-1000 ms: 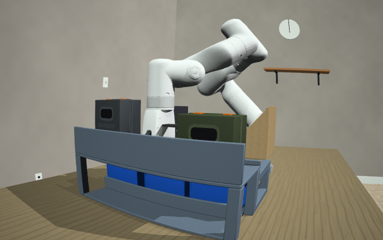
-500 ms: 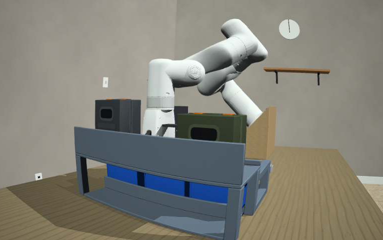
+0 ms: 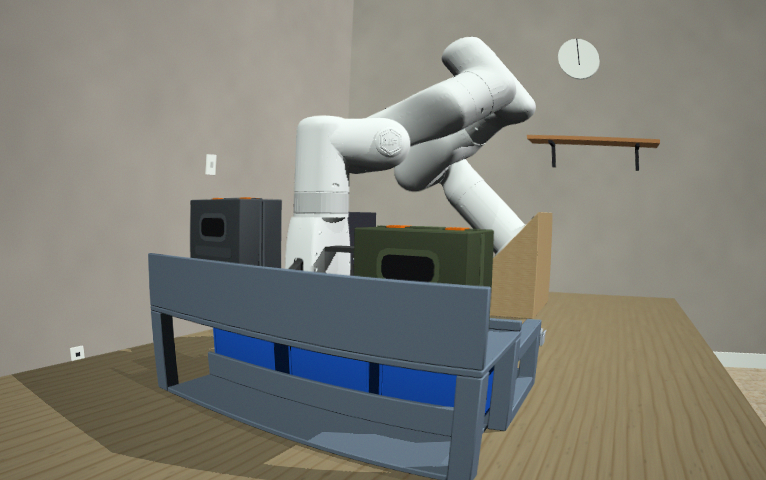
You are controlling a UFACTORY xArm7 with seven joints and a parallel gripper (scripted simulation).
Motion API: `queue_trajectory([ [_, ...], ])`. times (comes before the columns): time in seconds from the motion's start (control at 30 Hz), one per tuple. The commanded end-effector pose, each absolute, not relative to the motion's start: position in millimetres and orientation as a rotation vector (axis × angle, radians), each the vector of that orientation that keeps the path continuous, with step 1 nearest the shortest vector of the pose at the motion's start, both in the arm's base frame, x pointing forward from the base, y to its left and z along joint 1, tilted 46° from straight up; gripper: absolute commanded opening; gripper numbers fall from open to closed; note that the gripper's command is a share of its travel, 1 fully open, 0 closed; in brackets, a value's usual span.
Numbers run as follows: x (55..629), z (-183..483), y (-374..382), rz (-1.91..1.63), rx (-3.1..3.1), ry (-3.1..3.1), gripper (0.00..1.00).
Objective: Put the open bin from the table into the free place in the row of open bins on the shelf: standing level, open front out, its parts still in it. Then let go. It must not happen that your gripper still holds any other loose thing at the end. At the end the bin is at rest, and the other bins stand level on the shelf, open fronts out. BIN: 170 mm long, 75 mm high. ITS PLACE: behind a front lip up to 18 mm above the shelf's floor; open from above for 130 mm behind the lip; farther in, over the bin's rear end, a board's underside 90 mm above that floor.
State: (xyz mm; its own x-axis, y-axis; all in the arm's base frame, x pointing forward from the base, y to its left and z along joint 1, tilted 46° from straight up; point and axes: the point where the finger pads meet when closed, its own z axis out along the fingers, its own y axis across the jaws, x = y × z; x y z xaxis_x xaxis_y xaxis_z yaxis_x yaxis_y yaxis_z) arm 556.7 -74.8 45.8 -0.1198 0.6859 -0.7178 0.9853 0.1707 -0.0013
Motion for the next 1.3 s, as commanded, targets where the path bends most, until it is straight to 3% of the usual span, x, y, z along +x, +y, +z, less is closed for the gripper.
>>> queue_trajectory([
  [0.0,555.5,67.7,-51.9,-0.659,1.569,1.874,1.00],
  [0.43,554.5,73.3,-46.3,-0.659,1.569,1.874,1.00],
  [0.6,547.5,111.1,-8.0,-0.659,1.569,1.874,1.00],
  [1.27,547.5,111.1,-8.0,-0.659,1.569,1.874,1.00],
])
